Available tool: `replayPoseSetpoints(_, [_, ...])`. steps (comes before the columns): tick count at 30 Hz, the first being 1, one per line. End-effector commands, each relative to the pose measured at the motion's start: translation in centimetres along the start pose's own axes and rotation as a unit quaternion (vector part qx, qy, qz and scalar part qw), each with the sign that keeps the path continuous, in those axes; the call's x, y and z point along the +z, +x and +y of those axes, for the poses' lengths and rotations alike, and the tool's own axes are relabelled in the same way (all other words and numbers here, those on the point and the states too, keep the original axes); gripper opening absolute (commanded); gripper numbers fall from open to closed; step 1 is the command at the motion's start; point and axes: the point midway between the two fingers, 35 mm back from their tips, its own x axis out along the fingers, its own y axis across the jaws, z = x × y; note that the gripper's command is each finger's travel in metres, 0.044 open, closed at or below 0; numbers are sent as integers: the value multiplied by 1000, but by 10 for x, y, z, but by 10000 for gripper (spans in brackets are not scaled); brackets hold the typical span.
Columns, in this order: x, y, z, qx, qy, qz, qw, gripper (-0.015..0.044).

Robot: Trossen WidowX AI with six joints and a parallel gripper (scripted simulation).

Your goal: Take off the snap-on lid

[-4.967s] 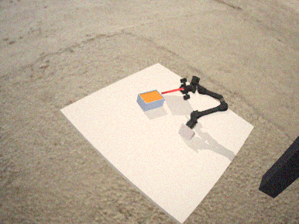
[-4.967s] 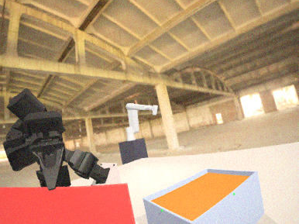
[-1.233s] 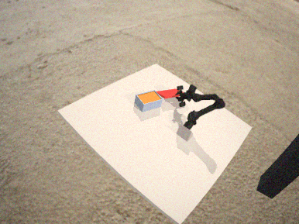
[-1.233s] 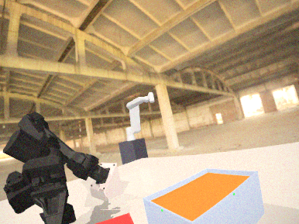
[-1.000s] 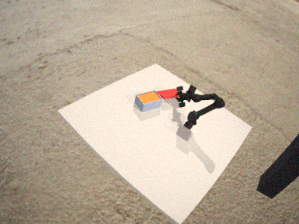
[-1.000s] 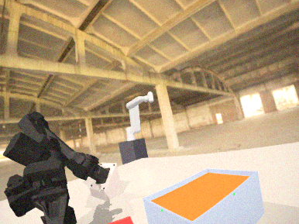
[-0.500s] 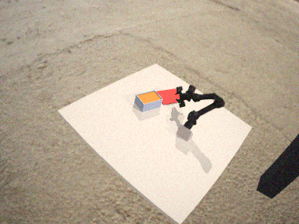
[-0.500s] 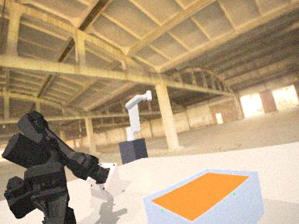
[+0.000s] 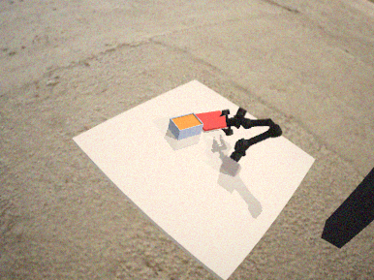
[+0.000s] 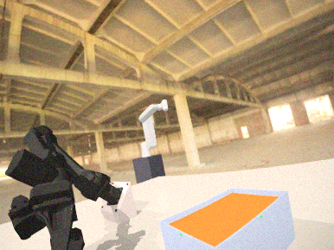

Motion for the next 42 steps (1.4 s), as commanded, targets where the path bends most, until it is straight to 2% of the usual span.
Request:
replayPoseSetpoints(1, [1,-7,-5,2,-2,-1,1000,440])
replayPoseSetpoints(23, [1,-40,-33,2,-3,-1,1000,440])
replayPoseSetpoints(42, [0,-68,-12,1,-2,0,1000,440])
